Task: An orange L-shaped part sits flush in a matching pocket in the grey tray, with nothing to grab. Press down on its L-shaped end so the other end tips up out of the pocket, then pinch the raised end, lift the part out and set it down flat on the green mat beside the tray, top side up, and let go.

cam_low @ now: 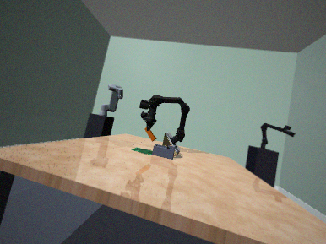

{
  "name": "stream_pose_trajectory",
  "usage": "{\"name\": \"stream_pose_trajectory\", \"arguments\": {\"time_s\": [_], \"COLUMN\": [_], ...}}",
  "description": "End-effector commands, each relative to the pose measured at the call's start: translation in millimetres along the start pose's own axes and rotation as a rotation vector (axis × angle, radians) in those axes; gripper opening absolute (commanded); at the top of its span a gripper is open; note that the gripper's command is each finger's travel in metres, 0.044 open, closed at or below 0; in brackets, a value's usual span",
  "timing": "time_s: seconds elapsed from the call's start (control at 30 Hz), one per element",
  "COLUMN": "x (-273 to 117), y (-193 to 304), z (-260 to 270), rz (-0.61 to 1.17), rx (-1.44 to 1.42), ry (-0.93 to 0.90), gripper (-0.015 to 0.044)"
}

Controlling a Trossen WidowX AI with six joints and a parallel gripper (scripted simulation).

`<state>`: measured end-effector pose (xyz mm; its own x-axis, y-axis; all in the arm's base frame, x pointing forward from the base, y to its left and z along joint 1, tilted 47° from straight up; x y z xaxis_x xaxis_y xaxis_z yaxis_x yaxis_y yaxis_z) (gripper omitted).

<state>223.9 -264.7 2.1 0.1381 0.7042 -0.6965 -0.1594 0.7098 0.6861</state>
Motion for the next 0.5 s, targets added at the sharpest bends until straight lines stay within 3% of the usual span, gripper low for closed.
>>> {"name": "stream_pose_trajectory", "arguments": {"time_s": [0.0, 0.47], "x": [2.0, 10.3], "y": [-18.5, -27.4], "z": [-5.8, -8.4], "rz": [0.005, 0.004], "rx": [-0.001, -0.001], "ry": [0.007, 0.007], "gripper": [0.0, 0.0]}}
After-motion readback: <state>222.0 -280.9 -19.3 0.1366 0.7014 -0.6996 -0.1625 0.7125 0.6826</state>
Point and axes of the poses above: the point midway between the two fingers, 35 mm back from their tips, its own x axis out along the fingers, its own z axis across the jaws, y = z × x, the point moved 6 cm from there along -x, back along the fingers, and after that the axes turned 9 degrees about -x, right-handed, at the moved point
